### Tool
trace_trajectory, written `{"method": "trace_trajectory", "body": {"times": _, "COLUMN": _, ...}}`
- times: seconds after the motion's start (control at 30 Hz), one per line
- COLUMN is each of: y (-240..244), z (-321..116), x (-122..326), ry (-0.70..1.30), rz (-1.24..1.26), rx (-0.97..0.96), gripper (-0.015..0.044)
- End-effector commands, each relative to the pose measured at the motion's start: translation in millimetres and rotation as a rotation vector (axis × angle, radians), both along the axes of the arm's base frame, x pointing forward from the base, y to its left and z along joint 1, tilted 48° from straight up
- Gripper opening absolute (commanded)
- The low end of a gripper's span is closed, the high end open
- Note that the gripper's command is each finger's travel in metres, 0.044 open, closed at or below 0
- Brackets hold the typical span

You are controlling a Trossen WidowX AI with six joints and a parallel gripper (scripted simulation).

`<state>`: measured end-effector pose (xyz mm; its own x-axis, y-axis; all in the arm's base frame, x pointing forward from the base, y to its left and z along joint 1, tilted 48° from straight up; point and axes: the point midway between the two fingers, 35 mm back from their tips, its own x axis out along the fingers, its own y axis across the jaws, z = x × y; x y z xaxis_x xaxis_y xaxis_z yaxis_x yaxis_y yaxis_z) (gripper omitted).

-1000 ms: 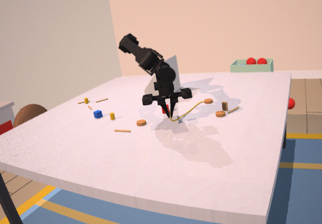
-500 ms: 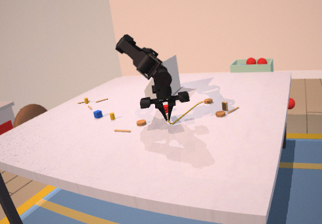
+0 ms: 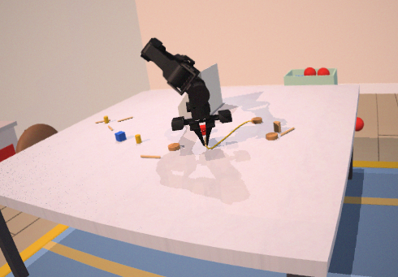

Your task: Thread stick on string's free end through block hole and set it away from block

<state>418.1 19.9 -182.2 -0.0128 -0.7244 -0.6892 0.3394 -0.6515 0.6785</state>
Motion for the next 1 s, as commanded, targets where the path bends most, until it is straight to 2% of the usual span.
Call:
{"method": "trace_trajectory", "body": {"times": 0.0, "y": -2, "z": 1, "x": -5, "ry": 0.008, "rz": 0.005, "rx": -0.008, "gripper": 0.0000}}
{"method": "trace_trajectory", "body": {"times": 0.97, "y": -9, "z": 9, "x": -35, "ry": 0.009, "rz": 0.006, "rx": -0.008, "gripper": 0.0000}}
